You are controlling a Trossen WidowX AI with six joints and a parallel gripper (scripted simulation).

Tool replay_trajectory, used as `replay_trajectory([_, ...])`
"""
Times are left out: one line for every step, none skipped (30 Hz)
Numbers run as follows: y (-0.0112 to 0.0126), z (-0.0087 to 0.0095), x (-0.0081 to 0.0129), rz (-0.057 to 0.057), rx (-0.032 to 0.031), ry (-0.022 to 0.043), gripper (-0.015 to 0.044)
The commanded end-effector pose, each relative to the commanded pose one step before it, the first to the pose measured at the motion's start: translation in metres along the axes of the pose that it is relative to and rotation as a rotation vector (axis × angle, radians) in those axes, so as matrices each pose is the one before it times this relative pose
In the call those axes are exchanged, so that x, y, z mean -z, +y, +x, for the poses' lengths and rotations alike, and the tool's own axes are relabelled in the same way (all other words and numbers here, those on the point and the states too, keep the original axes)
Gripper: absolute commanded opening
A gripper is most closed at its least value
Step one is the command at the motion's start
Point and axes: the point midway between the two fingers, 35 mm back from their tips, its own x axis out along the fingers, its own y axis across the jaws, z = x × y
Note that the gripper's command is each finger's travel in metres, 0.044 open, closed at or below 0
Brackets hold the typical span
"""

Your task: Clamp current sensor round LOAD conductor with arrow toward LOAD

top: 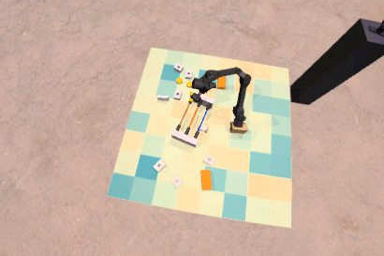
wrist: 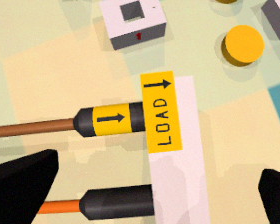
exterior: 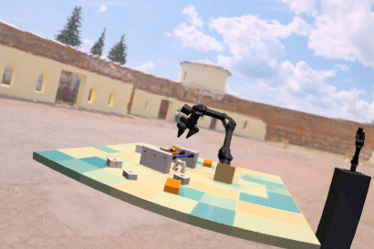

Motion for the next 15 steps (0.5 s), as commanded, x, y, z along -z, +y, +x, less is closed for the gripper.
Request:
replay_trajectory([-0.0009, -0.00163, -0.00262, 0.0067, 0.00344, -0.00648, 0.044])
replay_trajectory([0.0, 0.0, 0.0, 0.0, 0.0, 0.0, 0.044])
replay_trajectory([0.0, 0.0, 0.0, 0.0, 0.0, 0.0, 0.044])
replay_trajectory([0.0, 0.0, 0.0, 0.0, 0.0, 0.0, 0.044])
replay_trajectory([0.0, 0.0, 0.0, 0.0, 0.0, 0.0, 0.044])
replay_trajectory([0.0, 0.0, 0.0, 0.0, 0.0, 0.0, 0.044])
replay_trajectory([0.0, 0.0, 0.0, 0.0, 0.0, 0.0, 0.044])
replay_trajectory([0.0, 0.0, 0.0, 0.0, 0.0, 0.0, 0.044])
replay_trajectory([0.0, 0.0, 0.0, 0.0, 0.0, 0.0, 0.044])
replay_trajectory([0.00278, 0.00004, 0.00133, -0.0034, -0.00313, 0.0014, 0.0414])
replay_trajectory([0.00826, 0.00011, 0.00411, -0.0102, -0.00916, 0.00428, 0.0387])
replay_trajectory([0.01347, 0.0002, 0.00717, -0.0171, -0.01449, 0.00733, 0.0361])
replay_trajectory([0.01614, 0.00034, 0.00934, -0.0212, -0.01657, 0.00937, 0.0335])
replay_trajectory([0.0156, 0.00049, 0.00983, -0.0213, -0.01507, 0.00969, 0.0309])
replay_trajectory([0.01502, 0.00065, 0.01028, -0.0213, -0.01353, 0.00995, 0.0289])
